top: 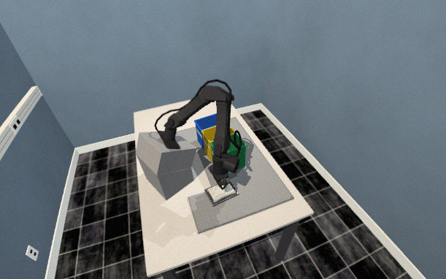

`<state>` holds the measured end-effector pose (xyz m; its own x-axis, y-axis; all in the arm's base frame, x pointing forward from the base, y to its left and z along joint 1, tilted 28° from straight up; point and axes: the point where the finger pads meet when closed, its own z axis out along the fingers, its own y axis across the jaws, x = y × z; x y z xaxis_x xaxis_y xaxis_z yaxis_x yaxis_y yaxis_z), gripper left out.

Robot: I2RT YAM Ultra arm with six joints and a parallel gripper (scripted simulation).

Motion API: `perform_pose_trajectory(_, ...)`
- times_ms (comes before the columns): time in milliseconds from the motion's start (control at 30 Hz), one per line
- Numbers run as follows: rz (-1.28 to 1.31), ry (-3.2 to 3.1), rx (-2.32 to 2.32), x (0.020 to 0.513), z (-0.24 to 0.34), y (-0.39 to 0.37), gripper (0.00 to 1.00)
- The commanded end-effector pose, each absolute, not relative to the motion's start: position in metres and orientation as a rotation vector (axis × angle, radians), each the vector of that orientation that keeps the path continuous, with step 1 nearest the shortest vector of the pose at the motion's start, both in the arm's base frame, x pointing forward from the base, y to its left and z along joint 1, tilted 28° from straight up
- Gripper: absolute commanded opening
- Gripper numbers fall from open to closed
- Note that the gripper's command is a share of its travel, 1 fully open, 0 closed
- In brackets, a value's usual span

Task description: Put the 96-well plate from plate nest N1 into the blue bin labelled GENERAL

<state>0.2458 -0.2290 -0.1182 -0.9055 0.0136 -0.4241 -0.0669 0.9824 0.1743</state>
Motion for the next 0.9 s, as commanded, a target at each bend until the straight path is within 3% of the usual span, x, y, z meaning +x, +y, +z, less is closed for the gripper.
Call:
perform_pose_trajectory(0,0.219,2.68,-0.007,0.249,-0.122,-0.239,1.0)
perform_pose_trajectory(867,0.176,2.661,-0.032,0.273,-0.15,-0.242,1.0)
